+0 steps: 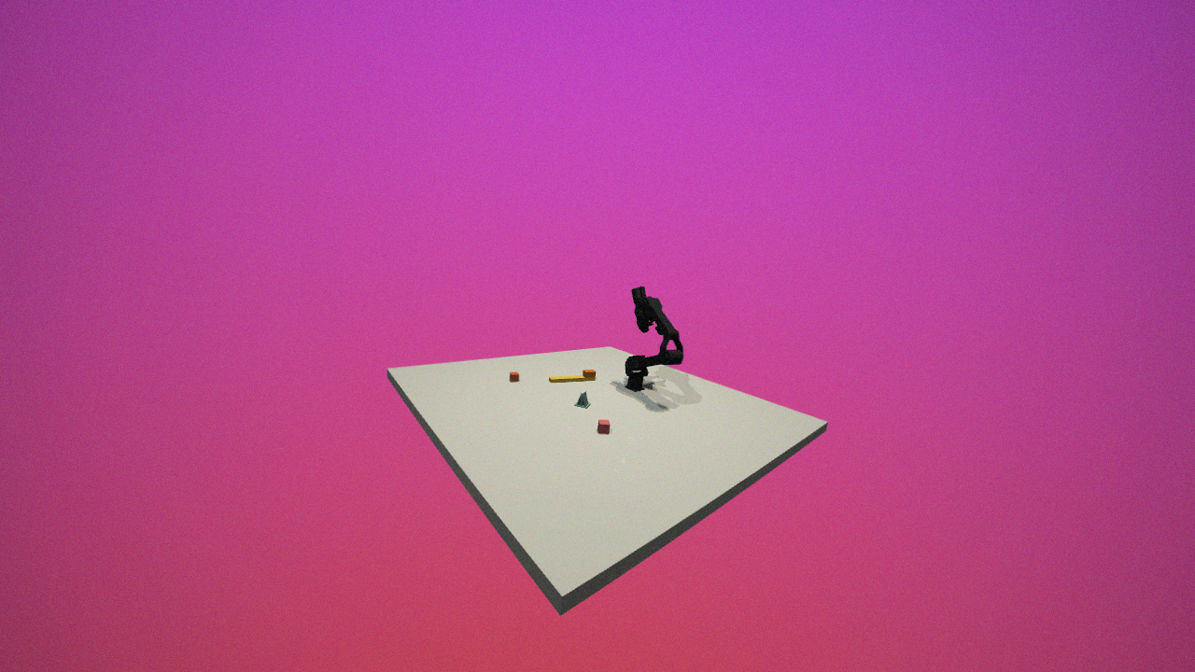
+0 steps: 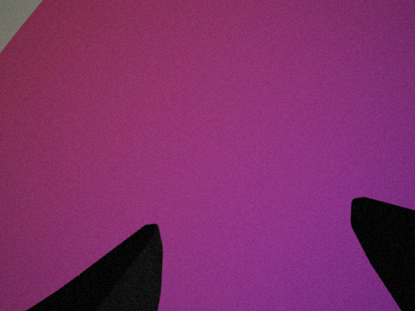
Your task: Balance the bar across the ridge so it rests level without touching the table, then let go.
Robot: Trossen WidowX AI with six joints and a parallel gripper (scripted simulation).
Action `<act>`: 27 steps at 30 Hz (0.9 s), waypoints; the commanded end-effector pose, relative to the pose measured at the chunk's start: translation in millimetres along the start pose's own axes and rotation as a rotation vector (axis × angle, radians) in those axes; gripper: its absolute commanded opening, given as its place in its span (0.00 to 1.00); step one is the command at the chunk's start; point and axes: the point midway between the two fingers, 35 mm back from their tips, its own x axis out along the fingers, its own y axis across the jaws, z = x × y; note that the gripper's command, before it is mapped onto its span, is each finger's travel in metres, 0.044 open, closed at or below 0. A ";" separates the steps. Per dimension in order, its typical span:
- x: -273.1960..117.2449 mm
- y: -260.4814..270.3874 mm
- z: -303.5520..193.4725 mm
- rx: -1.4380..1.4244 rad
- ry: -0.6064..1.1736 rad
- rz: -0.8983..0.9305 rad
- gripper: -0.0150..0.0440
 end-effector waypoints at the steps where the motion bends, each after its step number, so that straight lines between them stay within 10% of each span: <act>1: 0.2 -19.2 19.0 0.015 -0.104 -0.041 0.79; 27: -52.5 -95.0 145.6 0.044 -0.708 -0.078 0.79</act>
